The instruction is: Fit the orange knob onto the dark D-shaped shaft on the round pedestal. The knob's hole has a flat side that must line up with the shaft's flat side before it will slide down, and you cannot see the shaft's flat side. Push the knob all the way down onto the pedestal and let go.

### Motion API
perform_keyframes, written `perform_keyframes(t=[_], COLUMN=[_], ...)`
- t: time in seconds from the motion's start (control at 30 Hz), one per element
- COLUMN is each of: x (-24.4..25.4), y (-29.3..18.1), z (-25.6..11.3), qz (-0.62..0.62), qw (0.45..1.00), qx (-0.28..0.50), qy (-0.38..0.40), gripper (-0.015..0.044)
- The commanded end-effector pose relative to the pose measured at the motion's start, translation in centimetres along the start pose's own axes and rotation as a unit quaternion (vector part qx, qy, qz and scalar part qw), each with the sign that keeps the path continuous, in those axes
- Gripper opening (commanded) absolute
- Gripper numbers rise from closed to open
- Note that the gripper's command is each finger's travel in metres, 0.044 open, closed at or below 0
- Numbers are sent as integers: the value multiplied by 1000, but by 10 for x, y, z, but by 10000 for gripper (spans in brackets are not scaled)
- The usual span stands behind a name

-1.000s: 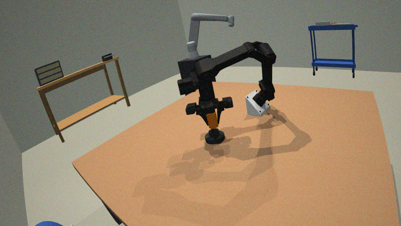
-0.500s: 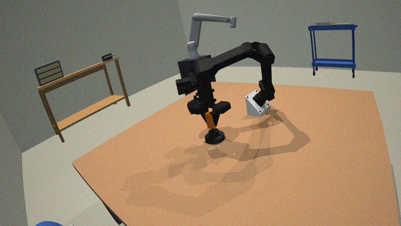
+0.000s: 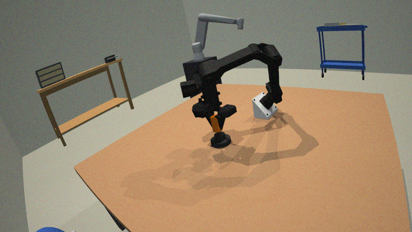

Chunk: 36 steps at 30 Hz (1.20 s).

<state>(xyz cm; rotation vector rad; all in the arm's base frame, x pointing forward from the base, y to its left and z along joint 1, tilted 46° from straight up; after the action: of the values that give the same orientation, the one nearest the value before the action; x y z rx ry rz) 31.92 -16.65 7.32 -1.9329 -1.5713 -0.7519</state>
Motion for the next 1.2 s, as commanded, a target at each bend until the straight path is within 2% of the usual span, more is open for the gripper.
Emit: perform_keyframes(t=[0.0,1.17], x=[0,3], y=[-1,-5], z=[0,-2], qz=[2,15], qw=[1000,1000], qx=[-1,-1], qy=[-1,-1], gripper=[0,0])
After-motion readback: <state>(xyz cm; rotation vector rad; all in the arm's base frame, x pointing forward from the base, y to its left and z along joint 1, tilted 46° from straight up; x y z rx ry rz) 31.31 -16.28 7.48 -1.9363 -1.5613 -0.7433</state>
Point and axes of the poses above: the point midway between the two fingers, 35 mm back from their tips, its own z axis out along the fingers, its own x axis across the jaws, y = z × x, the point moved 9 cm from there along -z, back along the fingers, and after that the axes turned 6 degrees about z, right-handed, at the moved point
